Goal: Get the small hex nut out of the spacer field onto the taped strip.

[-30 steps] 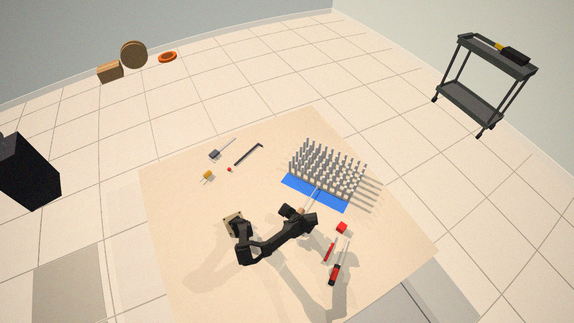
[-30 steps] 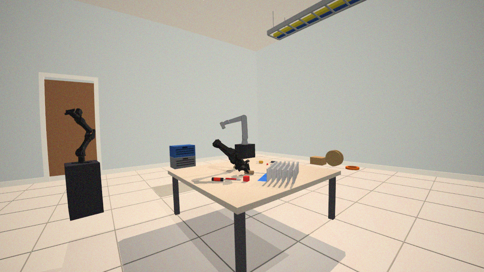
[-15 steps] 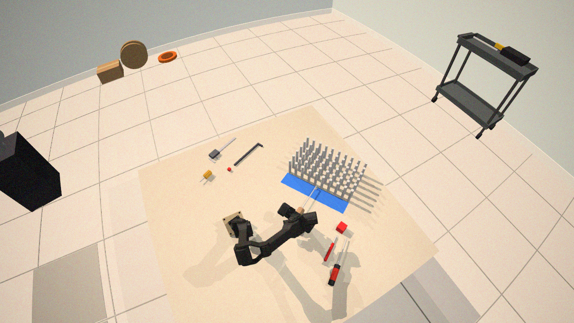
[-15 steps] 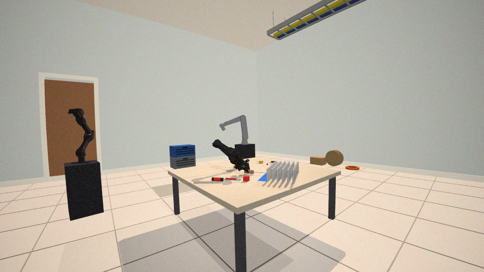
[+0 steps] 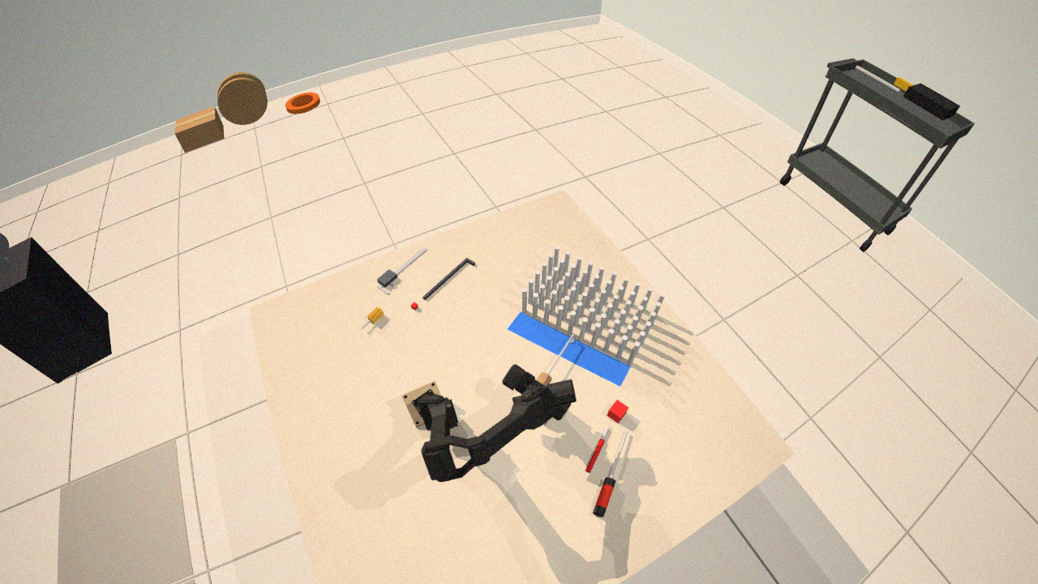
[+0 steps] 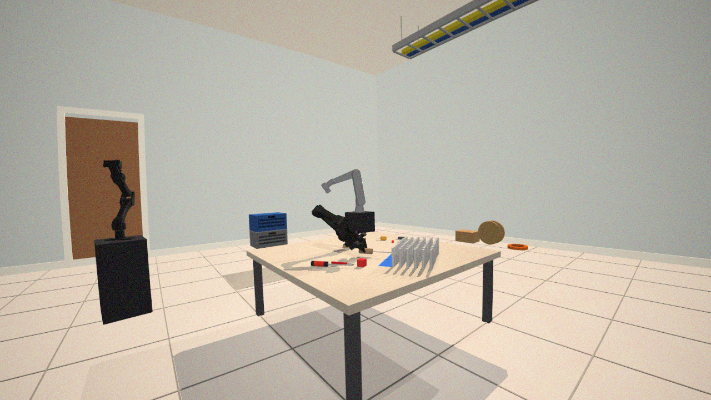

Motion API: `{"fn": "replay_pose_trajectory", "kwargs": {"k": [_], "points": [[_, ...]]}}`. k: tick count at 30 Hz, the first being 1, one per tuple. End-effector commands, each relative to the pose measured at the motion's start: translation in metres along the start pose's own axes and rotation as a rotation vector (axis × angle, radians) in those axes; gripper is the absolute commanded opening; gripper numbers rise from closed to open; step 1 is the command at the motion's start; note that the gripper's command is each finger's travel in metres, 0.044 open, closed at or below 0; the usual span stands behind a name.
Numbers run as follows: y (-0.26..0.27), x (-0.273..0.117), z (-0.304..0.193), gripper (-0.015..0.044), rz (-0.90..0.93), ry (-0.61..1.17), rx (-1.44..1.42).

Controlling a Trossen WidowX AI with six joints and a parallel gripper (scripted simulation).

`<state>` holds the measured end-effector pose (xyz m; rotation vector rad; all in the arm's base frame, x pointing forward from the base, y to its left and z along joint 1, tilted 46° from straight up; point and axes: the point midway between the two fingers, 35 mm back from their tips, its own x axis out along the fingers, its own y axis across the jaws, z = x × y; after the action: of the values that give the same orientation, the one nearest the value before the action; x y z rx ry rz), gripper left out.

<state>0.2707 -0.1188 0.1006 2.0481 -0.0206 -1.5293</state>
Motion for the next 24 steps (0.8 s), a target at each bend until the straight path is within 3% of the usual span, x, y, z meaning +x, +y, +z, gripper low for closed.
{"fn": "replay_pose_trajectory", "kwargs": {"k": [1,11,24], "points": [[0.001,-0.008,0.002,0.0,0.005,0.008,0.004],[-0.006,-0.03,0.028,0.0,0.0,0.004,-0.004],[-0.01,-0.065,-0.008,0.0,-0.01,0.002,0.003]]}}
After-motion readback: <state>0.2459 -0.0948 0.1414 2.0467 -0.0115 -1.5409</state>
